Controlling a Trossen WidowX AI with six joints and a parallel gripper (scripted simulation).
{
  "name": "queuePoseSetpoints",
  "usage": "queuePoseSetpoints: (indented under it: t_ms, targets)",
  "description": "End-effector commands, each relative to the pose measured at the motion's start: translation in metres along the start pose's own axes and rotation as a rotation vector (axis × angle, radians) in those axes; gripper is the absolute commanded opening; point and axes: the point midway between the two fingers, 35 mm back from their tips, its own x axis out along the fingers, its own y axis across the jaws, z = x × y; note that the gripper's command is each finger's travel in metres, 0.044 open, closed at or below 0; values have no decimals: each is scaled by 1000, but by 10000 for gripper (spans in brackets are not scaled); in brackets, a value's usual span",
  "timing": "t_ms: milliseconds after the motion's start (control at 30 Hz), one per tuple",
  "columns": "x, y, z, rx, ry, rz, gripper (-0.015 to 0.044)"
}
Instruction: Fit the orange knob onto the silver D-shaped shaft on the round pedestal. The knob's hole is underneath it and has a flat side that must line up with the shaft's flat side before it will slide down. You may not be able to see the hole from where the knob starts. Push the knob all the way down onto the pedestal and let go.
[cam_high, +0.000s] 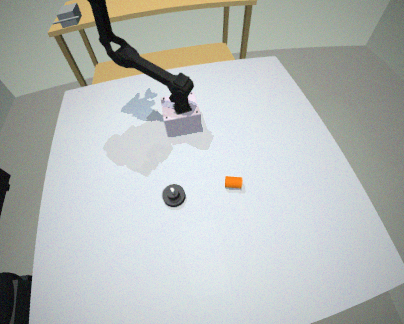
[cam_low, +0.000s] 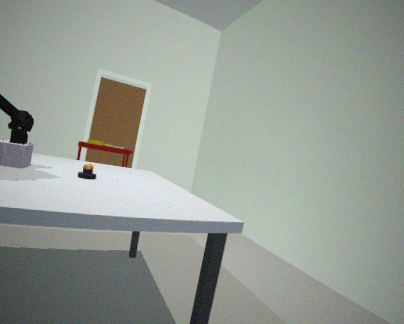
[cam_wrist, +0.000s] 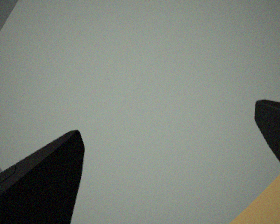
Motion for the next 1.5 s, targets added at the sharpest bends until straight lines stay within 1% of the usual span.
queuePoseSetpoints:
  t_ms: [0,33,67,133,233,367,500,667,867,1100,1300,1333,1367,1467]
  targets:
    - [0,0,4,-3,-6,3,426]
    - [0,1,14,-14,-24,11,440]
    - [0,1,32,-31,-55,23,440]
    - [-3,-1,84,-86,-153,50,440]
    - [-6,-5,116,-122,-218,52,440]
    - [-19,-16,182,-188,-360,43,440]
    - [-40,-39,255,-282,-528,-28,440]
    - [-81,-73,336,-393,-723,-163,440]
    - [-150,-117,414,-505,-930,-380,440]
    - [-249,-169,485,-605,-1114,-704,440]
    - [-346,-217,520,-645,-1196,-1046,440]
    - [-362,-230,518,-610,-1194,-1088,440]
    - [-368,-234,517,-596,-1193,-1104,440]
    - [-424,-264,519,-564,-1193,-1302,440]
